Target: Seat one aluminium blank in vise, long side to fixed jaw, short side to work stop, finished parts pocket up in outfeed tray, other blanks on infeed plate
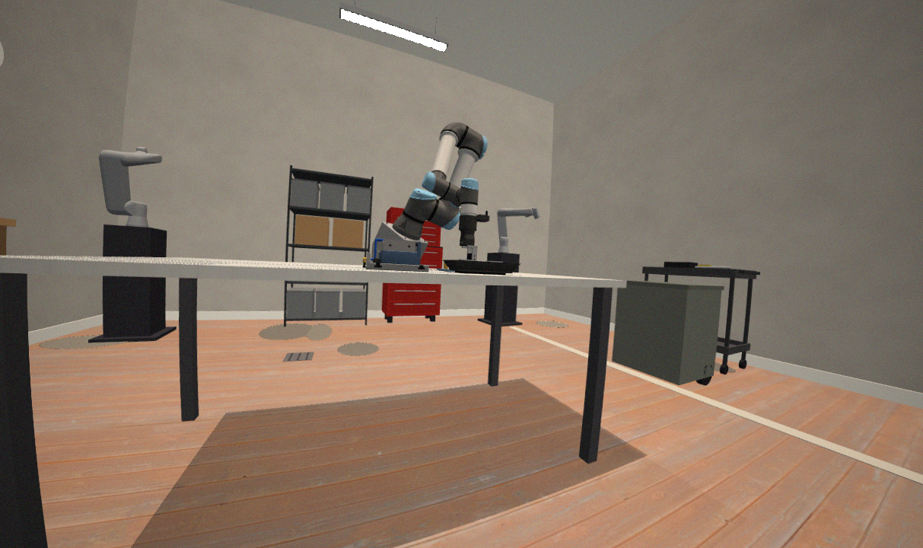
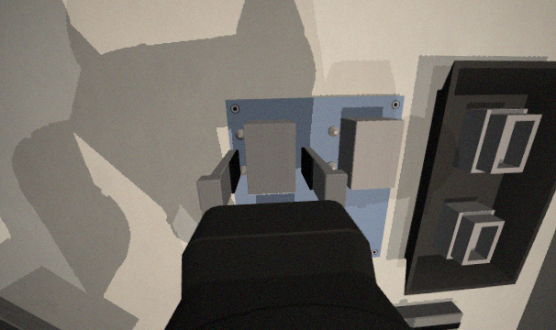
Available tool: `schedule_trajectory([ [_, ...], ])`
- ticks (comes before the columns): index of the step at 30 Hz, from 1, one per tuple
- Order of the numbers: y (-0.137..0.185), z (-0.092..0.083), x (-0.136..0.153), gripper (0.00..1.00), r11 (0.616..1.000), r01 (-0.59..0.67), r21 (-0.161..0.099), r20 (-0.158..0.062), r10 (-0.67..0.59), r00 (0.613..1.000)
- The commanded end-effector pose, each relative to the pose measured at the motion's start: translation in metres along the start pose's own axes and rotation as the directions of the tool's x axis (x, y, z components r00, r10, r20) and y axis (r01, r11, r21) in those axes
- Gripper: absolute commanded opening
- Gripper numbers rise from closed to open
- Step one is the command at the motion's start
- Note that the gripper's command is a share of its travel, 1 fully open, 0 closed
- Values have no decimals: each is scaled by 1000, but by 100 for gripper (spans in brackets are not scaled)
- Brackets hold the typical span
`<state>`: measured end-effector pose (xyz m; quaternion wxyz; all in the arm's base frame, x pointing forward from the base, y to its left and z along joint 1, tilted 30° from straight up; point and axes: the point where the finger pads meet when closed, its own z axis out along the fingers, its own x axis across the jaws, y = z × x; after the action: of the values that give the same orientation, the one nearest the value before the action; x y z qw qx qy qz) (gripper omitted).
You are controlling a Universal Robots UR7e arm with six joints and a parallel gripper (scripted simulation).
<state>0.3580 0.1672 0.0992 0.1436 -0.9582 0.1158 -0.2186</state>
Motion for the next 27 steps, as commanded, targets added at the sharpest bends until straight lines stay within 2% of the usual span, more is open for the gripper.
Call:
schedule_trajectory([
  [1, 0, 2, 0, 100, 1000, 0, 0, -1, 0, 1000],
  [27, 0, 10, 0, 100, 1000, 0, 0, -1, 0, 1000],
])
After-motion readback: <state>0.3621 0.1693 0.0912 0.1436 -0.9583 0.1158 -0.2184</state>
